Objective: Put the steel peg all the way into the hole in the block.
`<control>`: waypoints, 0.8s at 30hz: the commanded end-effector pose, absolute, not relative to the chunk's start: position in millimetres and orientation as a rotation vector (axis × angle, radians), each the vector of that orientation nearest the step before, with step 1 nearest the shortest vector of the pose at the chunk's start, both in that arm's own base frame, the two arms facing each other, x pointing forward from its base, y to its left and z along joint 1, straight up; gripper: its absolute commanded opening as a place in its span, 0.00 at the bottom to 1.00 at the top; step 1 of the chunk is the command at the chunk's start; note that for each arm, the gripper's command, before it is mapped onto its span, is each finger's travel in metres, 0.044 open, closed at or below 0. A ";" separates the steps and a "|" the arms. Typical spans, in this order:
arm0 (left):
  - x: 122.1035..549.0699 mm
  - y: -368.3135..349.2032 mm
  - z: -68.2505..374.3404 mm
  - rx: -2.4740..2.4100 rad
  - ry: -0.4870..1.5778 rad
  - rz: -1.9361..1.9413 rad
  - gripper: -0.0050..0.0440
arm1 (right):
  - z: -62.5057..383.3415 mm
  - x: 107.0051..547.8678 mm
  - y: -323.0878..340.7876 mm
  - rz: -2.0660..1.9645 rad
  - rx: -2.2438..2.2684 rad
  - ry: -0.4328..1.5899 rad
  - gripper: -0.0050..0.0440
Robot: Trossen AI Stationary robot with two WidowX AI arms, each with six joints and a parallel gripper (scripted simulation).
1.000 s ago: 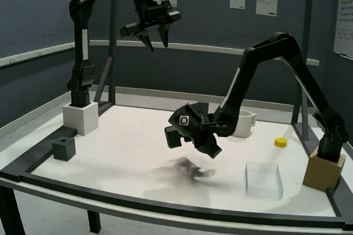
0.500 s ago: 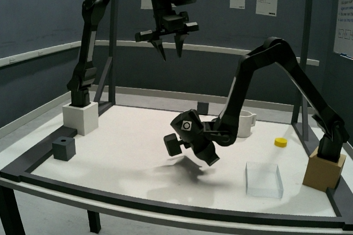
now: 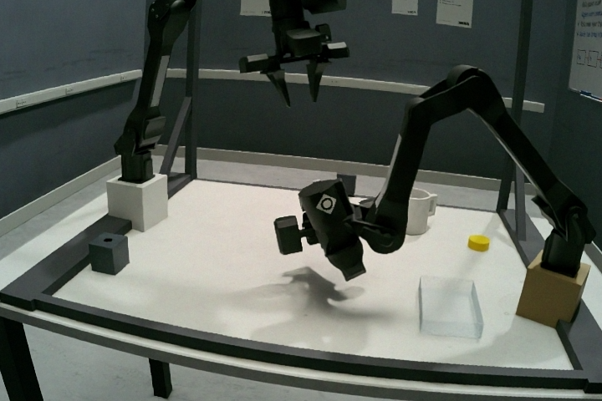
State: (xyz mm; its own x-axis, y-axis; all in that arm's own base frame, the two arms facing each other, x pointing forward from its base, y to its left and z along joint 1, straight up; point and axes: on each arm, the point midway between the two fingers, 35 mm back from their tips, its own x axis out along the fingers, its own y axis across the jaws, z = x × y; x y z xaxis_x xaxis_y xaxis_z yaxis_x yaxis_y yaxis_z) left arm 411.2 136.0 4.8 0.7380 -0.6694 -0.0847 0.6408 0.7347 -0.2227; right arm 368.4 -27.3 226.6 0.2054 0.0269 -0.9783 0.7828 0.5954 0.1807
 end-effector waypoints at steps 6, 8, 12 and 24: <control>413.1 135.4 7.2 -0.213 0.136 -0.723 0.00 | 205.9 397.3 -18.4 -0.712 0.827 1.312 0.55; 412.0 134.6 5.3 -0.231 0.138 -0.722 0.00 | 197.1 404.7 -15.6 -0.745 0.834 1.327 0.55; 413.2 135.3 7.8 -0.214 0.119 -0.722 0.00 | 183.8 414.5 -11.3 -0.793 0.843 1.346 0.55; 414.9 136.7 26.8 -0.046 0.014 -0.726 0.00 | 174.9 421.2 -9.2 -0.827 0.853 1.354 0.55</control>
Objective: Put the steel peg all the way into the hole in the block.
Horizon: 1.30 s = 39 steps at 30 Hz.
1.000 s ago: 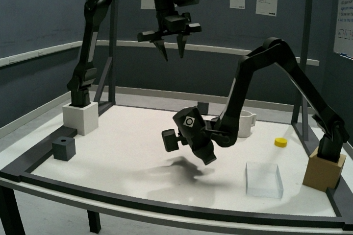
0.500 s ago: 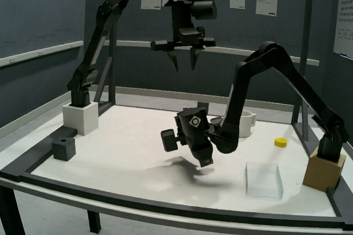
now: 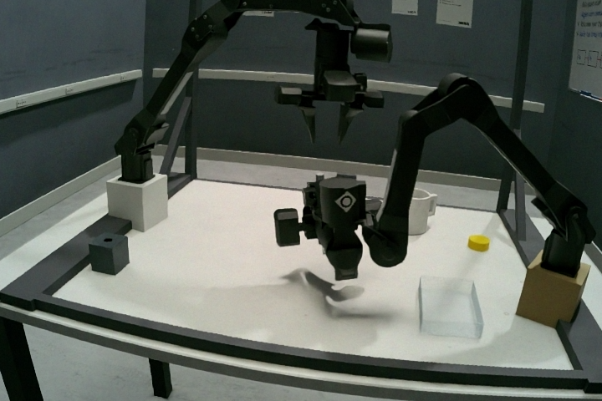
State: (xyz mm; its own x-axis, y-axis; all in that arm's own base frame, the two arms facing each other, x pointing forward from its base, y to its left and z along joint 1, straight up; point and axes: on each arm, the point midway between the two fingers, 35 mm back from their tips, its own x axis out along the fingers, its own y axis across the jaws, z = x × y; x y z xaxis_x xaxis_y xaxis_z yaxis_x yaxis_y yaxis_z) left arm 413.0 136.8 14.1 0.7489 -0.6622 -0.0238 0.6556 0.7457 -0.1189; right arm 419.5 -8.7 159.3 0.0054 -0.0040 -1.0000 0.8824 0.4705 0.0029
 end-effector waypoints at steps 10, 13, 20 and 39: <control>414.7 136.6 32.2 0.004 -0.016 -0.726 0.00 | 174.9 420.8 -9.1 -0.825 0.851 1.356 0.55; 414.7 136.6 32.4 0.004 -0.017 -0.726 0.00 | 174.9 420.8 -9.1 -0.825 0.851 1.356 0.55; 415.5 137.3 38.2 0.017 -0.024 -0.726 0.00 | 168.4 417.3 -9.5 -0.825 0.850 1.357 0.55; 415.3 137.9 38.0 0.020 -0.025 -0.724 0.00 | 127.6 417.8 -11.9 -0.826 0.849 1.359 0.55</control>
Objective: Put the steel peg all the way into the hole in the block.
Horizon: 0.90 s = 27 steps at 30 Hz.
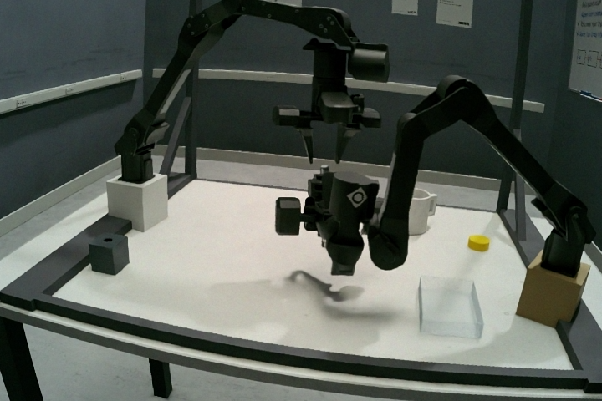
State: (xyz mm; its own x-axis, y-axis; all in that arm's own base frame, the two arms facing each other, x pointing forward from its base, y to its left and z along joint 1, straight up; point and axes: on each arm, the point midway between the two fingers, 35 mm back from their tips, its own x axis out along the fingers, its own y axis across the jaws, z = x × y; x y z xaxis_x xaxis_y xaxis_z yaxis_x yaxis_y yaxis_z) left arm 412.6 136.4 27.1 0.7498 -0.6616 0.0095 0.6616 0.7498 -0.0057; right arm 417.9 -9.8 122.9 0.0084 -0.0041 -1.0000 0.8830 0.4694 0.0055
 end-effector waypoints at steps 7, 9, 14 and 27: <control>415.3 137.9 38.0 0.020 -0.025 -0.724 0.00 | 117.6 417.9 -12.2 -0.825 0.849 1.357 0.55; 415.3 137.9 38.0 0.020 -0.025 -0.724 0.00 | 115.9 417.9 -12.1 -0.825 0.849 1.357 0.55; 415.3 137.9 38.0 0.020 -0.025 -0.724 0.00 | 110.3 418.0 -12.3 -0.828 0.847 1.363 0.55; 415.3 137.9 38.0 0.020 -0.025 -0.724 0.00 | 109.4 420.0 -11.3 -0.827 0.849 1.364 0.27</control>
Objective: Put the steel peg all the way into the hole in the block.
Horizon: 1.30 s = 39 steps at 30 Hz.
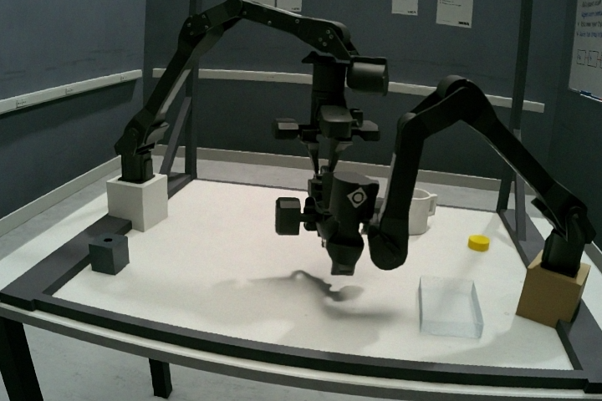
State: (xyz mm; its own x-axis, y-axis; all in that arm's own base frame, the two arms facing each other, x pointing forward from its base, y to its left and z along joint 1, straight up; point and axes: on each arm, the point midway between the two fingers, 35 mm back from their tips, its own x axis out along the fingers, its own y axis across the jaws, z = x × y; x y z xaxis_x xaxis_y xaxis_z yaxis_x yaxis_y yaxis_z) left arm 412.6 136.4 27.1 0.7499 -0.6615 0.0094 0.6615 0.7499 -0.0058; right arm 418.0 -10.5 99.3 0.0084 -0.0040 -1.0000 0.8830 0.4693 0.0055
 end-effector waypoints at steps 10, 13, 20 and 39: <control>415.3 137.9 38.0 0.020 -0.025 -0.724 0.15 | 109.4 420.0 -11.3 -0.827 0.849 1.364 0.11; 415.3 137.9 38.0 0.020 -0.025 -0.724 0.30 | 109.4 420.0 -11.3 -0.827 0.849 1.364 0.10; 412.5 140.7 38.1 0.018 -0.024 -0.725 0.51 | 109.4 420.0 -11.3 -0.827 0.849 1.364 0.10; 371.9 173.3 45.2 0.040 -0.013 -0.703 0.51 | 112.8 416.5 -13.6 -0.823 0.850 1.359 0.00</control>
State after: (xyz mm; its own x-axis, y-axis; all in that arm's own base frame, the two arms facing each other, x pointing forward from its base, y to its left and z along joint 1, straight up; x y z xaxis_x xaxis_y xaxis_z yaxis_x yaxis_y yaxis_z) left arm 372.4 171.7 30.9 0.7550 -0.6557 0.0028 0.6557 0.7550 0.0093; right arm 418.1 -10.5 98.4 0.0082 -0.0041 -1.0000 0.8827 0.4699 0.0053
